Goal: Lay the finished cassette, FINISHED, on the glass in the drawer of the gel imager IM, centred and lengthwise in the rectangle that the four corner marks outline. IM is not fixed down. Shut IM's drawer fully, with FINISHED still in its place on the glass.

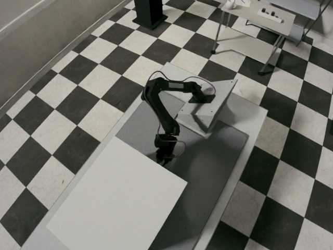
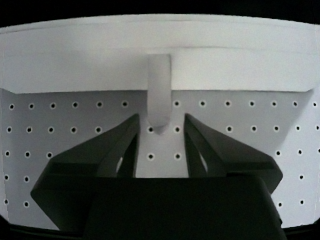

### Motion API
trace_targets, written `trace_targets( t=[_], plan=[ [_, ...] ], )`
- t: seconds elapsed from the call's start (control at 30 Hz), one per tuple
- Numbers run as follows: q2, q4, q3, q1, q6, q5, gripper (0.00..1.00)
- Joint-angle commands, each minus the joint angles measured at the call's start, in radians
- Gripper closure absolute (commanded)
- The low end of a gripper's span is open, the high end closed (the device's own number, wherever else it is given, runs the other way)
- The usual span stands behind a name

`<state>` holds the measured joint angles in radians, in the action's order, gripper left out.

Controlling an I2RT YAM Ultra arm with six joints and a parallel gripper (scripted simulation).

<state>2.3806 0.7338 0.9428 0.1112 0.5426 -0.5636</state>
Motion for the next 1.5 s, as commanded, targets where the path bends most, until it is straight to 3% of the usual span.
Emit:
trace_targets(
  t=[0.0,1.47],
  plan=[
    [-0.035,0.008,-0.023,0.026,0.003,0.01,0.65],
    [-0.205,-0.054,-0.183,0.112,-0.073,-0.07,0.65]
  ],
)
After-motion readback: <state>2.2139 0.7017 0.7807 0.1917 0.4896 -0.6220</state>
